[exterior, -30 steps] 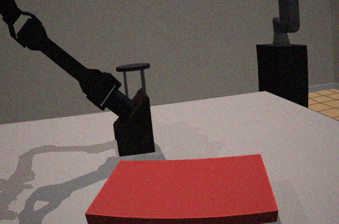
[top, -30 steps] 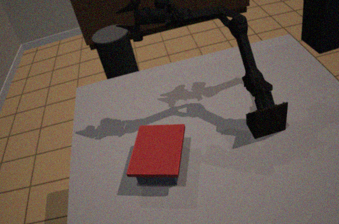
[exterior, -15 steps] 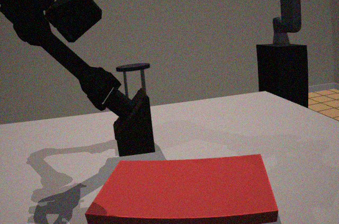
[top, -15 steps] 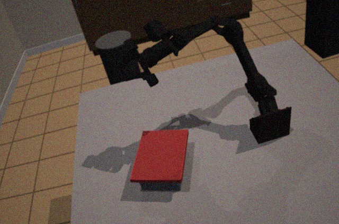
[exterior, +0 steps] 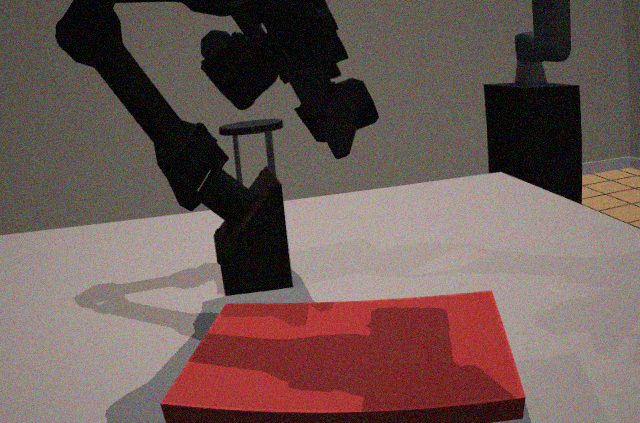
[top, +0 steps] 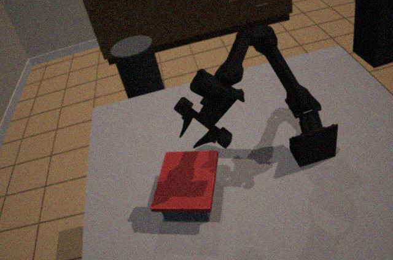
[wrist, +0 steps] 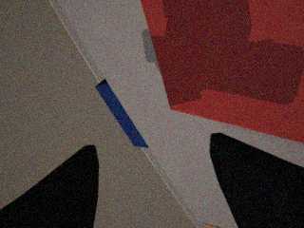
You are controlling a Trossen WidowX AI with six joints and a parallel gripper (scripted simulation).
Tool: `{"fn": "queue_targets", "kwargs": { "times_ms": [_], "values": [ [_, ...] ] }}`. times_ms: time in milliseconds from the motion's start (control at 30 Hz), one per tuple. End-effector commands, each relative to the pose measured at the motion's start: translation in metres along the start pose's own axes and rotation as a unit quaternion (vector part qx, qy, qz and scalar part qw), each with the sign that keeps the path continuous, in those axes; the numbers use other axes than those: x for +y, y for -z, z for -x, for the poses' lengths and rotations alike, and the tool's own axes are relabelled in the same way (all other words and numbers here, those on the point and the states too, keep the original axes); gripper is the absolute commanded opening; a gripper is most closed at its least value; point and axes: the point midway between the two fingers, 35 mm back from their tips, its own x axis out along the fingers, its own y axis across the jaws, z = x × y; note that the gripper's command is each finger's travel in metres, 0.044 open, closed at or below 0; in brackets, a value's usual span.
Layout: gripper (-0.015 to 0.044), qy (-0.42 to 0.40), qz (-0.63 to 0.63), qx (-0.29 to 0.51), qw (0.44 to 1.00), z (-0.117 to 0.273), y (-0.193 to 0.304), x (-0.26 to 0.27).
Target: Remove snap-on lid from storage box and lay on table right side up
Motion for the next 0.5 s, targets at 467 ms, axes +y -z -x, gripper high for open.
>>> {"fn": "queue_targets", "kwargs": {
  "times_ms": [467],
  "values": [
    [0.0235, -0.037, 0.111, -0.1, 0.988, 0.027, -0.002, -0.107]
  ]
}}
